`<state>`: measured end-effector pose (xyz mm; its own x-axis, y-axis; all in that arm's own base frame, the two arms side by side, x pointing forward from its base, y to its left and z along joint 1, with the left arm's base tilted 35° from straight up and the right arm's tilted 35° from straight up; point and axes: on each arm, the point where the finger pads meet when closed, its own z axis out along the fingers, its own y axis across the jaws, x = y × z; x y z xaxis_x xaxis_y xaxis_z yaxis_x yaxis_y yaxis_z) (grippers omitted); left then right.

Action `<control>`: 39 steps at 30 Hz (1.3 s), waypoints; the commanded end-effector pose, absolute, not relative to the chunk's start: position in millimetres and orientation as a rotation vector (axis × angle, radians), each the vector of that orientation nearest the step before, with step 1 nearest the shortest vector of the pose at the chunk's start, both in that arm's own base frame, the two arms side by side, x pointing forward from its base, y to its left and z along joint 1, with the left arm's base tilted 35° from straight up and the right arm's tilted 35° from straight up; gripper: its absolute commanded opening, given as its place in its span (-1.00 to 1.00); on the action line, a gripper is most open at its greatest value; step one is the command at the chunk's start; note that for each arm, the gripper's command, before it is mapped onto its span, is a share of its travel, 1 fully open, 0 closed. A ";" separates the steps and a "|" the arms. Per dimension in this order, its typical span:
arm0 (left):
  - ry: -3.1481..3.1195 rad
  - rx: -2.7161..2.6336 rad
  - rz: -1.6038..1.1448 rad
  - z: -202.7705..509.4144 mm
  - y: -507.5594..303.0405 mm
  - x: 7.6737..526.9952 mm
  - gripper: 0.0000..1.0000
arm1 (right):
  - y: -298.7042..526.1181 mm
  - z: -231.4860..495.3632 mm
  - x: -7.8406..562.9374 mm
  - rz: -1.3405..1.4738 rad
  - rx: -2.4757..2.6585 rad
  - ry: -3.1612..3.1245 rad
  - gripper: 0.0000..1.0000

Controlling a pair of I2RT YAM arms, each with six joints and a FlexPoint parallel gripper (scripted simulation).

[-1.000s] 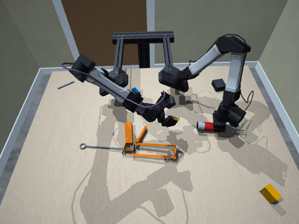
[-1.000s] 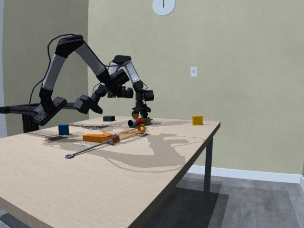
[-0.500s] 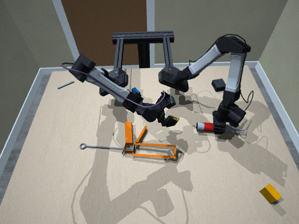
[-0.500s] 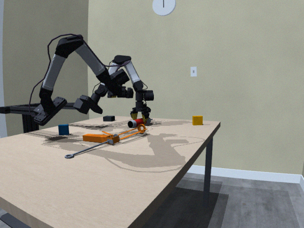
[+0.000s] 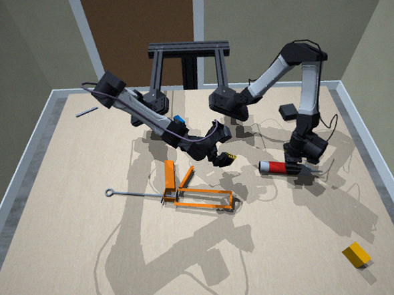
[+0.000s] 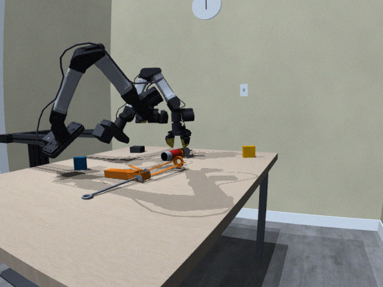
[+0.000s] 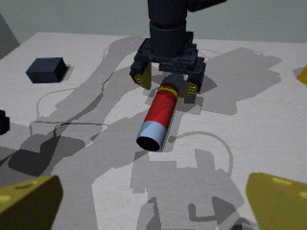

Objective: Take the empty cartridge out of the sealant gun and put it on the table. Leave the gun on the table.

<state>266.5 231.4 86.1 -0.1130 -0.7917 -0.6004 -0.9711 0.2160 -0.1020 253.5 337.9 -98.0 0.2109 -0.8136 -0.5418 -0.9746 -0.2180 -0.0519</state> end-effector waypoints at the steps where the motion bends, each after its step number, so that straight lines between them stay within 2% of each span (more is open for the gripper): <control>1: 1.924 -1.617 0.427 118.6 218.0 266.4 0.72 | 358.2 -81.5 263.6 0.559 -2.081 1.590 1.00; 13: 2.031 -1.457 0.571 157.0 187.1 237.3 0.72 | 401.7 -36.1 262.9 0.634 -2.037 1.398 1.00; 21: 2.113 -1.094 0.758 210.1 149.2 203.3 0.72 | 428.7 -4.3 249.1 0.711 -2.058 1.246 1.00; 27: 2.097 -0.895 0.787 244.9 123.9 190.6 0.72 | 441.6 13.4 239.7 0.737 -2.082 1.165 1.00; 39: 2.093 -0.750 0.767 265.6 102.4 190.7 0.72 | 452.7 31.0 230.5 0.701 -2.140 1.091 1.00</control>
<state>198.5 102.7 256.9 -0.5335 -0.2583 -0.8054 -0.7051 0.6617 0.2549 232.5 434.9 -5.5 0.4472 -0.5602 -0.6973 -0.8754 -0.4339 -0.2129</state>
